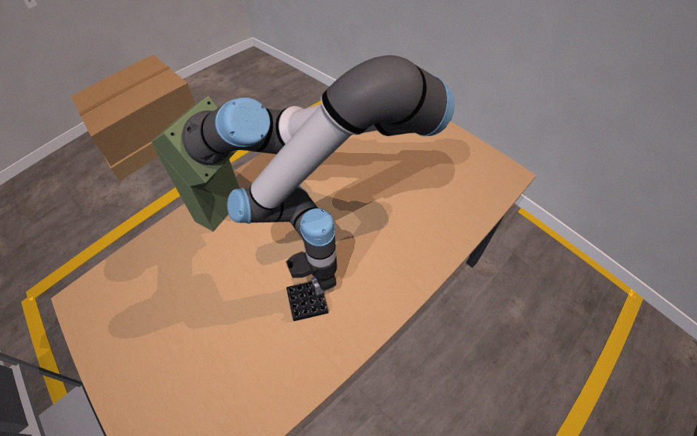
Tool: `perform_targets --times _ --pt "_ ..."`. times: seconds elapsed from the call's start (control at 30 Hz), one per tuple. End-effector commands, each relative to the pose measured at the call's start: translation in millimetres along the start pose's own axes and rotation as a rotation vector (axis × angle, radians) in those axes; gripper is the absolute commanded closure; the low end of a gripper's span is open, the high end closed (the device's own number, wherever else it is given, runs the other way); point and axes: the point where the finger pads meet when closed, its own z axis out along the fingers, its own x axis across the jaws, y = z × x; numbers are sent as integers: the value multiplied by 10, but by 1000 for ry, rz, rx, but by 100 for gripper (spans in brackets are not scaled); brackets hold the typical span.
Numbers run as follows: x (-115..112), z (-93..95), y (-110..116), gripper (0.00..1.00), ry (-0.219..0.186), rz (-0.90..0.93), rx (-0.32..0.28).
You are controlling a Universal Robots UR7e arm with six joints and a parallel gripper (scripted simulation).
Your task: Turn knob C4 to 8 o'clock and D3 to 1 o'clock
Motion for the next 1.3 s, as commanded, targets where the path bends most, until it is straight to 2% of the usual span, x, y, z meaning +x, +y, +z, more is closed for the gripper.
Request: perform_targets --times 0.0,1.23,1.27 --pt "-19 1 16 70 -4 68 1" --pt "-11 1 11 70 -3 138 1" --pt "-11 1 11 54 -3 138 1"
